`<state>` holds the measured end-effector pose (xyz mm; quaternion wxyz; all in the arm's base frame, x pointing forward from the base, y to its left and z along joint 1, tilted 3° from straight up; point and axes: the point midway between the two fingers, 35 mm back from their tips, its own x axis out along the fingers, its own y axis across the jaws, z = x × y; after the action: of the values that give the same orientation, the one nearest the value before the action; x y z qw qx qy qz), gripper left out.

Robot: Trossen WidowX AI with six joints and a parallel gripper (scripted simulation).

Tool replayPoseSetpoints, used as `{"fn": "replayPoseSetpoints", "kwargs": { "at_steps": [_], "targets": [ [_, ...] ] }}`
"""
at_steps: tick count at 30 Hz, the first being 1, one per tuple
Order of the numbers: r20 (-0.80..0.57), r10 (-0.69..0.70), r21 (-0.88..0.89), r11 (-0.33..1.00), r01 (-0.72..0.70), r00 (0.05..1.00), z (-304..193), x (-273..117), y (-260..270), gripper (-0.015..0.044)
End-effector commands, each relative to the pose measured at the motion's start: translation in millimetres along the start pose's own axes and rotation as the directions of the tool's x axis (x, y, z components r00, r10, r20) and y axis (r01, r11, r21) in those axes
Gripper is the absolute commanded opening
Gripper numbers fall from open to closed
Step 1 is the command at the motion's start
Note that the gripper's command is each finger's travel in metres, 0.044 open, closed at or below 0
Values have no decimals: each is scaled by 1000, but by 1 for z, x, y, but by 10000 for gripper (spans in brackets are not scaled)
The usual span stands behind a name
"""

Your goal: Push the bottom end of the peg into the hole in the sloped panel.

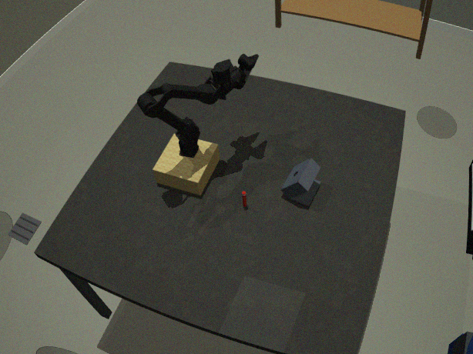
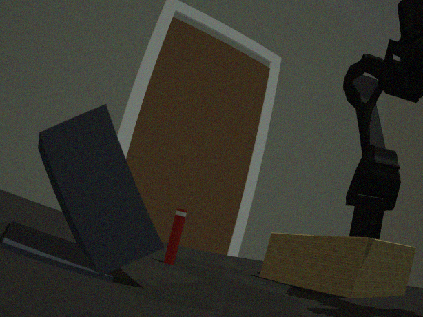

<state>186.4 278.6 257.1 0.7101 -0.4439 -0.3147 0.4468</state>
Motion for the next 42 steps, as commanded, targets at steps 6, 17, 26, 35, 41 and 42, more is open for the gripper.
{"fn": "replayPoseSetpoints", "kwargs": {
  "at_steps": [6,17,26,35,41,42],
  "targets": [
    [-181,47,102,994,-29,982,-50,1,-3,440],
    [-398,105,227,974,-13,911,-112,-12,-3,440],
    [-558,153,313,949,36,816,-161,-33,-3,440],
    [-673,235,418,903,99,702,-203,-60,1,440],
    [-731,291,477,865,157,618,-228,-81,4,440],
    [-739,301,486,858,168,603,-232,-84,5,440]
  ]
}}
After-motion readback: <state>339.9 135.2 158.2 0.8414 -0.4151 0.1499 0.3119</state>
